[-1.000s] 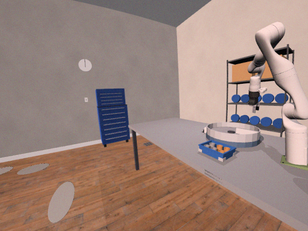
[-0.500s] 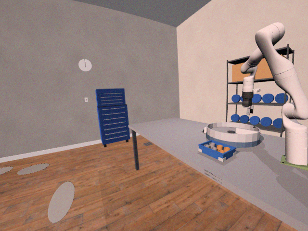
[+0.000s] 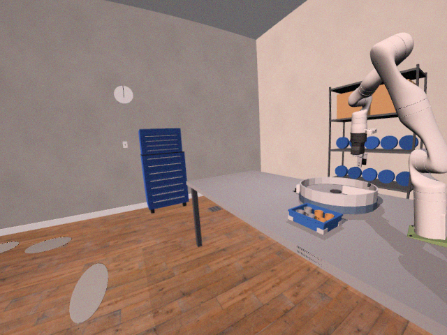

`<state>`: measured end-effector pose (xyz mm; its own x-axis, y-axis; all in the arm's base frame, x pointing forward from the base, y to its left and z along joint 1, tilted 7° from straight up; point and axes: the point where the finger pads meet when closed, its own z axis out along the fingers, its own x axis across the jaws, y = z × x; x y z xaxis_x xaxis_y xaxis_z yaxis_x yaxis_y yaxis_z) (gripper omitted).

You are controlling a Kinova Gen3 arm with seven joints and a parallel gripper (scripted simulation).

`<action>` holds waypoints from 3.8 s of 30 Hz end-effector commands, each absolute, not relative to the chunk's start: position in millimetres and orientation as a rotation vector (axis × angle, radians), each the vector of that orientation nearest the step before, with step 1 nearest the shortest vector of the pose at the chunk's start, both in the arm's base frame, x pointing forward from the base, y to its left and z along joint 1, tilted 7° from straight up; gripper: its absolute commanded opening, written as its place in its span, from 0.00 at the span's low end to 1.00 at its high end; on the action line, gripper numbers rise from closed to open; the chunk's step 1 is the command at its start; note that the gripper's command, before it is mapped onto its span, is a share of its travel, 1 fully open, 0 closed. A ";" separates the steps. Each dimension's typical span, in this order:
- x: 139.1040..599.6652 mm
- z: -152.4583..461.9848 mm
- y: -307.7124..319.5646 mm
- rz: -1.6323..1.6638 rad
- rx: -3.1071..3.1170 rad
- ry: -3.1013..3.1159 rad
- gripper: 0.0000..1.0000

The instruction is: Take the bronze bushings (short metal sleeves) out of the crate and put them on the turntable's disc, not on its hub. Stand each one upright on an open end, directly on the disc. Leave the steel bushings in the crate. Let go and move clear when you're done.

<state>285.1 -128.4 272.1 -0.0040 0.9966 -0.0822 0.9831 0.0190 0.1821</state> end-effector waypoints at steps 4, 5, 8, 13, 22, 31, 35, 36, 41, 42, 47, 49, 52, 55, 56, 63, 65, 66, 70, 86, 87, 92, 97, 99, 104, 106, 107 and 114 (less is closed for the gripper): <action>286.8 272.7 -121.3 0.126 2.089 2.108 1.00; 286.4 272.4 -121.2 0.126 2.090 2.109 1.00; 286.2 272.2 -121.1 0.127 2.091 2.109 1.00; 286.4 271.9 -116.7 0.131 2.095 2.120 1.00; 286.6 271.3 -108.9 0.140 2.101 2.140 1.00; 287.2 271.3 -102.5 0.147 2.104 2.157 1.00; 286.5 270.8 -102.2 0.148 2.106 2.158 1.00; 287.2 271.1 -99.7 0.151 2.107 2.165 1.00; 286.5 270.6 -99.3 0.151 2.109 2.165 1.00; 286.5 270.6 -99.3 0.151 2.109 2.165 1.00; 287.1 270.8 -94.8 0.156 2.110 2.178 1.00; 286.6 270.4 -94.5 0.156 2.112 2.178 1.00; 286.8 270.5 -92.6 0.158 2.113 2.183 1.00; 286.9 270.5 -90.9 0.160 2.114 2.188 1.00; 286.8 270.4 -90.8 0.160 2.114 2.188 1.00; 286.5 270.0 -87.9 0.164 2.117 2.195 1.00; 286.6 270.1 -86.9 0.165 2.118 2.198 1.00; 286.8 270.2 -86.1 0.166 2.118 2.201 1.00; 286.6 270.0 -84.8 0.167 2.119 2.204 1.00; 286.3 269.8 -83.7 0.168 2.121 2.207 1.00; 286.3 269.8 -83.7 0.168 2.121 2.207 1.00; 286.3 269.8 -83.7 0.168 2.121 2.207 1.00; 286.3 269.8 -83.7 0.168 2.121 2.207 0.35; 286.3 269.8 -83.7 0.168 2.121 2.207 0.35; 286.3 269.8 -83.7 0.168 2.121 2.207 0.35; 286.3 269.8 -83.7 0.168 2.121 2.207 0.35; 286.3 269.8 -83.7 0.168 2.121 2.207 0.35; 286.3 269.8 -83.7 0.168 2.121 2.207 0.35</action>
<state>285.0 -86.0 268.7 -0.0448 0.9989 0.0131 0.9906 0.0428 0.1296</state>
